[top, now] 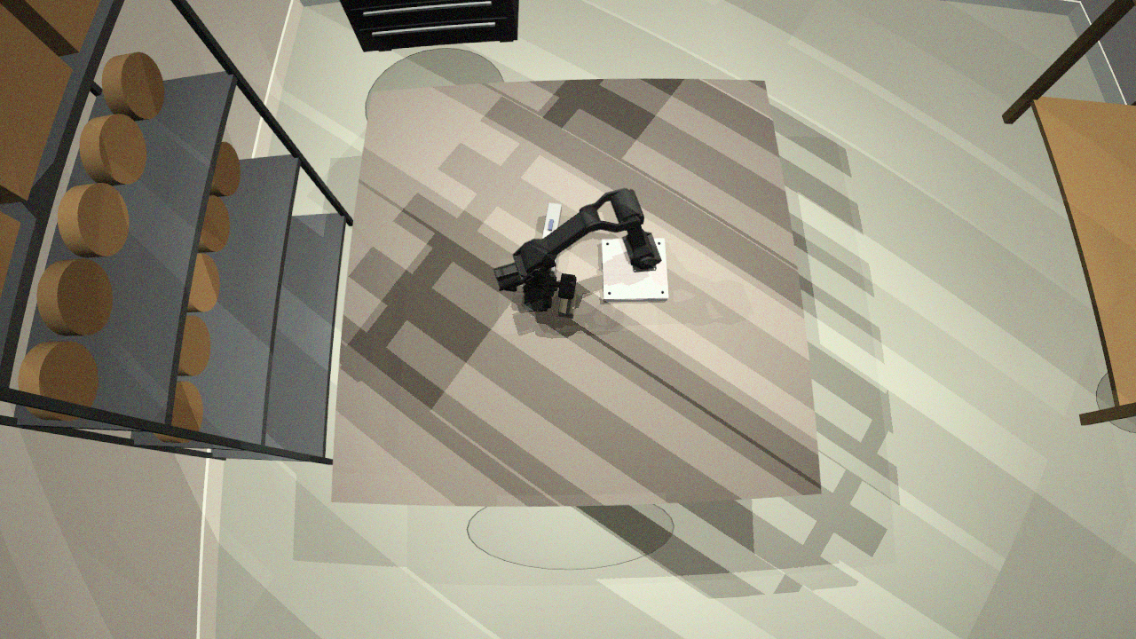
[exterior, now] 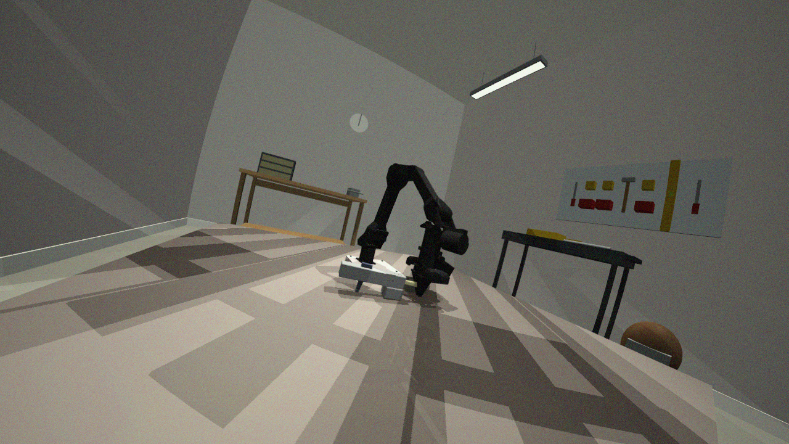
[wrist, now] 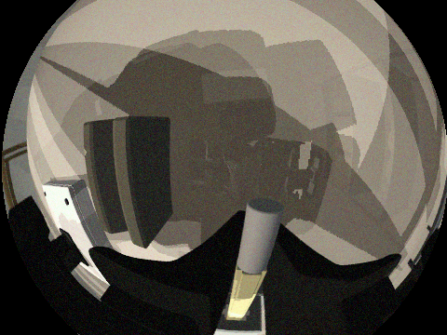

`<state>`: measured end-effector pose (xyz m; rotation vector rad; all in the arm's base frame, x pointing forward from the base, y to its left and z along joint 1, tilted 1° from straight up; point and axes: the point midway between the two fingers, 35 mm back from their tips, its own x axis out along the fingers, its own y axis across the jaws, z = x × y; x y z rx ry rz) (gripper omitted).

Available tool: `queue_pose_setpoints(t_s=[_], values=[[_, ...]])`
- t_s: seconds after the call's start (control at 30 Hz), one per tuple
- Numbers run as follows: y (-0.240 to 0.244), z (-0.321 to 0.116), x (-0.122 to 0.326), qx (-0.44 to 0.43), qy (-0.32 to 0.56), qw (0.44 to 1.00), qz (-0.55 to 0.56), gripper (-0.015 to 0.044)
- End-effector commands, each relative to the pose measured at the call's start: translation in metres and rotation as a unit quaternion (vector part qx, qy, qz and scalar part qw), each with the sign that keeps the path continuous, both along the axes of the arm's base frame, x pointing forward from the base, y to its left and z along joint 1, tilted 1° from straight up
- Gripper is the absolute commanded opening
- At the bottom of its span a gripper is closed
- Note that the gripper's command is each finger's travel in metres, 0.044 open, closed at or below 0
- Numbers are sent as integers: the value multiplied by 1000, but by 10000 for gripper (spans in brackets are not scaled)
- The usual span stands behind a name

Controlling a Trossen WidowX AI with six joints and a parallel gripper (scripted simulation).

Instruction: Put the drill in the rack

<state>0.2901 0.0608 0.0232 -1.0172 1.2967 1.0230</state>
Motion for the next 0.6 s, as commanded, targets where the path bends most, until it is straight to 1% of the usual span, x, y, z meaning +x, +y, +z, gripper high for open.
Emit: queue_pose_setpoints(t_s=[0.0, 0.57], values=[[6, -1, 2, -1, 1, 1000, 0, 0], [32, -2, 9, 0, 1, 1000, 0, 0]])
